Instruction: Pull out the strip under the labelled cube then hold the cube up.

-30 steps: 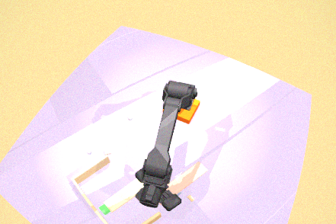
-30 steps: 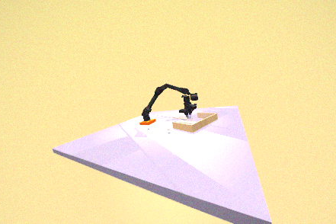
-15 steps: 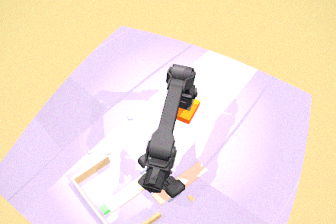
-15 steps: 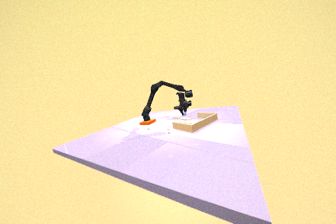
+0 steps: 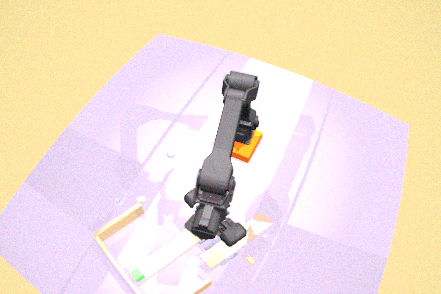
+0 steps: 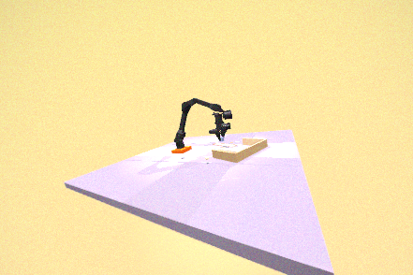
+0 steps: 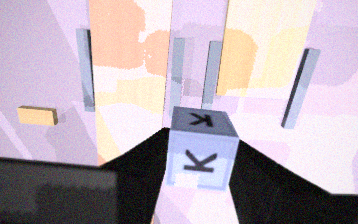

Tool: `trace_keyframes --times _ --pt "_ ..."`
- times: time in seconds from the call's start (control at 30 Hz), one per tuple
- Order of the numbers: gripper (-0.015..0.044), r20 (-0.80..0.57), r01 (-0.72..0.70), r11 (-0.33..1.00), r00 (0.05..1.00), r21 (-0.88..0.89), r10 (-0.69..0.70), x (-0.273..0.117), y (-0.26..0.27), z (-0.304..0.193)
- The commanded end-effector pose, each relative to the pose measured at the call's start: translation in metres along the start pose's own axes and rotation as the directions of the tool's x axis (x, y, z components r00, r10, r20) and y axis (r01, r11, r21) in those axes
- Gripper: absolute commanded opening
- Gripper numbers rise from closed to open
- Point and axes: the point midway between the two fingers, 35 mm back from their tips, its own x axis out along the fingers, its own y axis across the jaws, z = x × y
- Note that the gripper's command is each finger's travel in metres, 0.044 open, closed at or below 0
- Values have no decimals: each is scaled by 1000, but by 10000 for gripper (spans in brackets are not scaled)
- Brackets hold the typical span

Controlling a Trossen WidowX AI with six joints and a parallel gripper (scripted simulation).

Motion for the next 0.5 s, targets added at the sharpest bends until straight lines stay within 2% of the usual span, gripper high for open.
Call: trace_keyframes --times 0.0,0.47 --pt "0 3 3 1000 1000 -3 -3 -1 -10 -12" --pt "0 -1 6 1000 1000 -4 -6 2 -39 -52"
